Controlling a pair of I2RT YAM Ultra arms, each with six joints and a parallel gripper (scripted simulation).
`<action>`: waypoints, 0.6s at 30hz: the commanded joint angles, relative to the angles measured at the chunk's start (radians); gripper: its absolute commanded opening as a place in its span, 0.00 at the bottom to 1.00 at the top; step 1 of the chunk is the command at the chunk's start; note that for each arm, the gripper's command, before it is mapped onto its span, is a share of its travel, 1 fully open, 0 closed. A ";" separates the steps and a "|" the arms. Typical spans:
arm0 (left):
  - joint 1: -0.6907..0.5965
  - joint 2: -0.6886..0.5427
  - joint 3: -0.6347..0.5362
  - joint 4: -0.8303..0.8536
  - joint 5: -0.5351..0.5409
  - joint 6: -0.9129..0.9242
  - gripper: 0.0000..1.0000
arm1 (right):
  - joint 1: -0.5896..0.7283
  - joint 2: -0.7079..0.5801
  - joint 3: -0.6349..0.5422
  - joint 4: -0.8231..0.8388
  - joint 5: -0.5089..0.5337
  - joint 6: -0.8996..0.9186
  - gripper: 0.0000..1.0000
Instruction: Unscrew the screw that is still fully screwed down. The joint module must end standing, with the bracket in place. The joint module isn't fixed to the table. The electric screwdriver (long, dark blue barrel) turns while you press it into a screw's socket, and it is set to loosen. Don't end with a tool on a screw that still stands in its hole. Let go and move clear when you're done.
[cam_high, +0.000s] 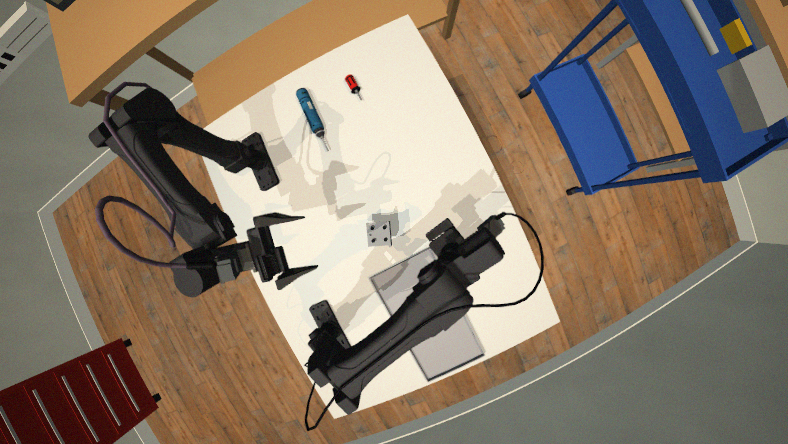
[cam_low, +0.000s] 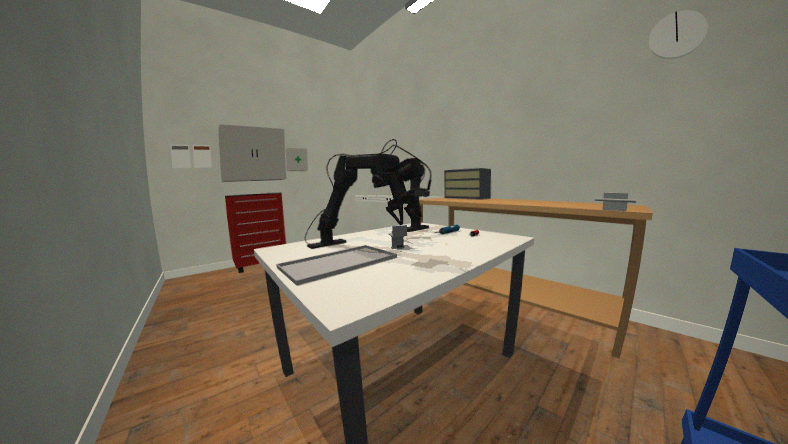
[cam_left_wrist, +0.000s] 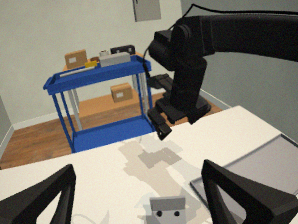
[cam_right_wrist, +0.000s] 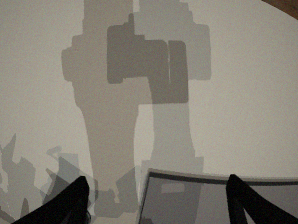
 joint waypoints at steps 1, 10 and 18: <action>0.000 -0.014 0.015 0.001 -0.003 -0.001 1.00 | 0.000 -0.023 0.015 0.004 0.001 0.000 1.00; 0.000 -0.014 0.015 0.001 -0.003 -0.001 1.00 | 0.000 -0.023 0.015 0.004 0.001 0.000 1.00; 0.000 -0.005 0.005 0.004 0.000 0.000 0.82 | 0.000 -0.011 0.007 0.003 0.000 0.000 1.00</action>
